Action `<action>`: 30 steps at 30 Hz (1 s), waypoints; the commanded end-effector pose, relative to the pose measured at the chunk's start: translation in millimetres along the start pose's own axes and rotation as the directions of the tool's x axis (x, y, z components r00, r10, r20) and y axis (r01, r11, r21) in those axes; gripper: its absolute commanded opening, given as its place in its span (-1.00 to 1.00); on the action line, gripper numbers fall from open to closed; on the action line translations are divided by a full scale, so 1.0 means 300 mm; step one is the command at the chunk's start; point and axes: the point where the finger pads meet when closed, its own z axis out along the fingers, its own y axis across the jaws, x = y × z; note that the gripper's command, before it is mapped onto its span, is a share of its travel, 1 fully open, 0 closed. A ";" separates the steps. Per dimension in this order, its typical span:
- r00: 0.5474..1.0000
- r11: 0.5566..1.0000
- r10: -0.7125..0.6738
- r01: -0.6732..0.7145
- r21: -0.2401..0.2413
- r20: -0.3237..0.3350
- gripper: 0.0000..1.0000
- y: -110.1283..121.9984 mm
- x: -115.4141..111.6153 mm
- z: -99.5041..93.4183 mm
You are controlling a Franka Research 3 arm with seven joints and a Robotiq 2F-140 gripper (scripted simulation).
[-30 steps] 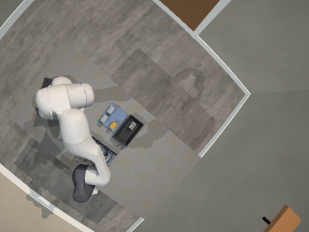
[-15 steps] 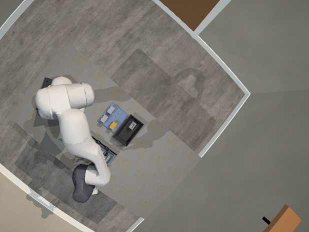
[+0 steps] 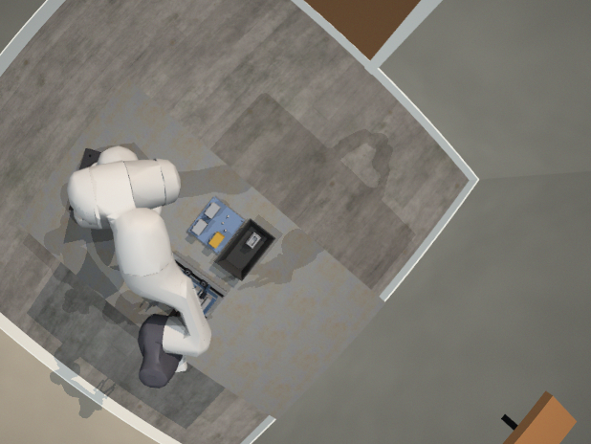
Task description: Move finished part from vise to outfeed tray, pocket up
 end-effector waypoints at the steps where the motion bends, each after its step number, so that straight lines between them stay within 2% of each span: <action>1: 1.000 1.000 0.006 -0.006 0.002 -0.001 -0.20 -0.002 -0.001 0.000; 30: 1.000 1.000 0.006 -0.006 0.000 0.002 -0.20 -0.002 -0.002 0.018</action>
